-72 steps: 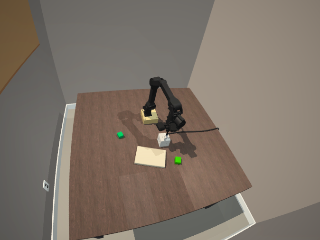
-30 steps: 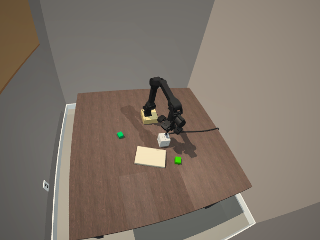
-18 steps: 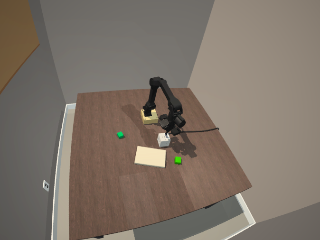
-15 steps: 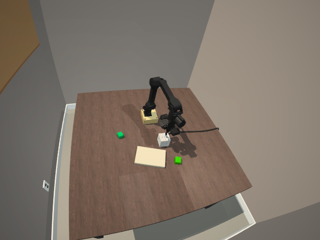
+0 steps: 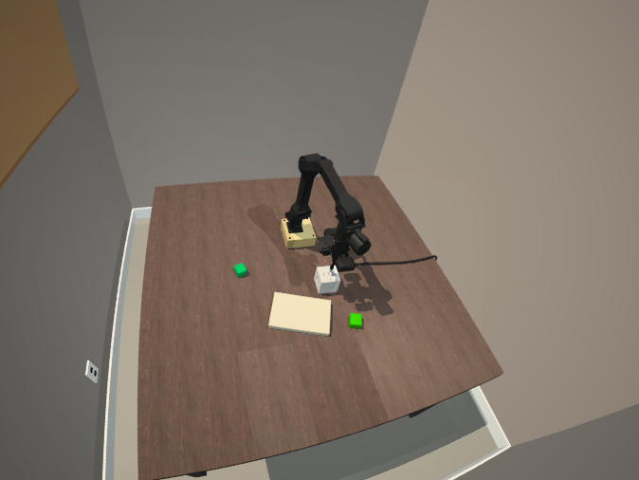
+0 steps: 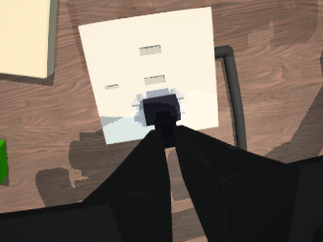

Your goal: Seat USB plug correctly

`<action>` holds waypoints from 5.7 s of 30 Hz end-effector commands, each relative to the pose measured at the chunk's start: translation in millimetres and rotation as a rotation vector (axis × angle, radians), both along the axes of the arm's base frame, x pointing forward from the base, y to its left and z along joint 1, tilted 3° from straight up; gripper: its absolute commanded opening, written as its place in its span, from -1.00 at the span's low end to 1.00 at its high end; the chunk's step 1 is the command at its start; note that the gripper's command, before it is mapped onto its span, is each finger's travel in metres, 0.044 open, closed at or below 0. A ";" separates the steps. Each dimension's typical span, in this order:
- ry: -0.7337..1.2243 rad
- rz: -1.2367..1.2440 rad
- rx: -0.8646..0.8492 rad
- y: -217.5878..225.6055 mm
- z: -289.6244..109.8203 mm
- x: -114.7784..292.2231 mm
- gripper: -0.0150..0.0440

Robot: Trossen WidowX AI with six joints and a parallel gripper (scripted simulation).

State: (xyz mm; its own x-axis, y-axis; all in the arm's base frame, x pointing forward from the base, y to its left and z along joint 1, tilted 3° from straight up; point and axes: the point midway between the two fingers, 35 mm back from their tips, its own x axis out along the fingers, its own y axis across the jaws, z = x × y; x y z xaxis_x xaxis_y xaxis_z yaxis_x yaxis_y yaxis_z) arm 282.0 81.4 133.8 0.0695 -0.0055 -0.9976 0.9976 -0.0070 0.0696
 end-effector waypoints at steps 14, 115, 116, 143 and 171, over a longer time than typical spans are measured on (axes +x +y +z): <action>0.000 -0.005 0.008 0.7 -1.0 0.1 -0.49; -0.001 -0.009 0.095 8.4 -12.7 1.1 -0.49; -0.001 -0.009 0.096 8.5 -12.8 1.1 -0.49; -0.001 -0.009 0.099 8.8 -16.1 1.3 -0.49; -0.001 -0.009 0.099 8.8 -19.4 1.5 -0.49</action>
State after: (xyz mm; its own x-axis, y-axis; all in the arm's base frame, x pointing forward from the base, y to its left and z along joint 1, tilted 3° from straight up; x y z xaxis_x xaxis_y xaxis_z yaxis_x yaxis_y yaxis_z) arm 283.6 89.5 115.2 0.0727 0.0882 -0.9934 0.9971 -0.0266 0.0707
